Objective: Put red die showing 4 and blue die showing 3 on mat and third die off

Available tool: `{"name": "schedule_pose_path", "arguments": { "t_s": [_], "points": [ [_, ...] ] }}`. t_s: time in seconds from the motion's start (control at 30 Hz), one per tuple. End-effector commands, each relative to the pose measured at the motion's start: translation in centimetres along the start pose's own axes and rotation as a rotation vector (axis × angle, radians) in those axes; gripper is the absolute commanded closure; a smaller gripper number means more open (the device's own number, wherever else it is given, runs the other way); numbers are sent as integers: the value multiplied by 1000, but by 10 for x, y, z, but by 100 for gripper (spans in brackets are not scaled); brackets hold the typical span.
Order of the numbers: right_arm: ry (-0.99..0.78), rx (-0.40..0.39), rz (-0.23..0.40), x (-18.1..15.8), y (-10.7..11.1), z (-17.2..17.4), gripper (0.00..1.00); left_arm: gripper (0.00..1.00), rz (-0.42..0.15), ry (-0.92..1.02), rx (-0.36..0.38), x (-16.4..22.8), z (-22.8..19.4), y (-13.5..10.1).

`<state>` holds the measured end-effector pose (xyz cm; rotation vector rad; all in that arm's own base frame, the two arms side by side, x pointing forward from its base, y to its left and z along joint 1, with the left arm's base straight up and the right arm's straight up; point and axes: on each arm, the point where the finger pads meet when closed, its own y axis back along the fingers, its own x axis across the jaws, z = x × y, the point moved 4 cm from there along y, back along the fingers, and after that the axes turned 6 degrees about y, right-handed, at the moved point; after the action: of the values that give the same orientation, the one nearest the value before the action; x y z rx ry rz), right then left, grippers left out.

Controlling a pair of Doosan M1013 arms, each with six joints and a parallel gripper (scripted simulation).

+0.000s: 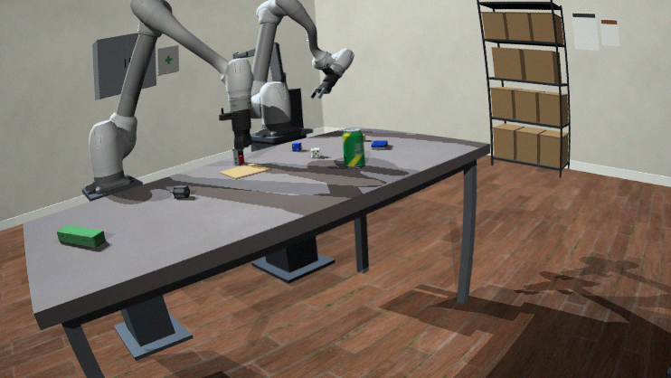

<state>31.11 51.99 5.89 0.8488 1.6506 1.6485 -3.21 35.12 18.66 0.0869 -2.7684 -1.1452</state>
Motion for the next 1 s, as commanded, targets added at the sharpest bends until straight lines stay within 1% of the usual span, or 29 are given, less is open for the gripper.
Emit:
{"name": "schedule_pose_path", "arguments": {
  "t_s": [0.0, 0.37, 0.5, 0.63, 0.8, 0.87, 0.97],
  "points": [
    [0, -1, 1, 0, 1, 0, 43, 0, 0, 0, -1, 0, 0, 1],
    [0, -1, 1, 0, 1, 0, 43, 0, 0, 0, -1, 0, 0, 1],
    [0, -1, 1, 0, 6, 0, 43, 0, 0, 0, -1, 0, 0, 1],
    [0, -1, 1, 0, 26, 0, 43, 0, 0, 0, -1, 0, 0, 1],
    [0, -1, 1, 0, 63, 0, 43, 0, 0, 0, -1, 0, 0, 1],
    [0, -1, 1, 0, 63, 0, 43, 0, 0, 0, -1, 0, 0, 1],
    [0, -1, 1, 0, 84, 0, 43, 0, 0, 0, -1, 0, 0, 1]
  ]
}}
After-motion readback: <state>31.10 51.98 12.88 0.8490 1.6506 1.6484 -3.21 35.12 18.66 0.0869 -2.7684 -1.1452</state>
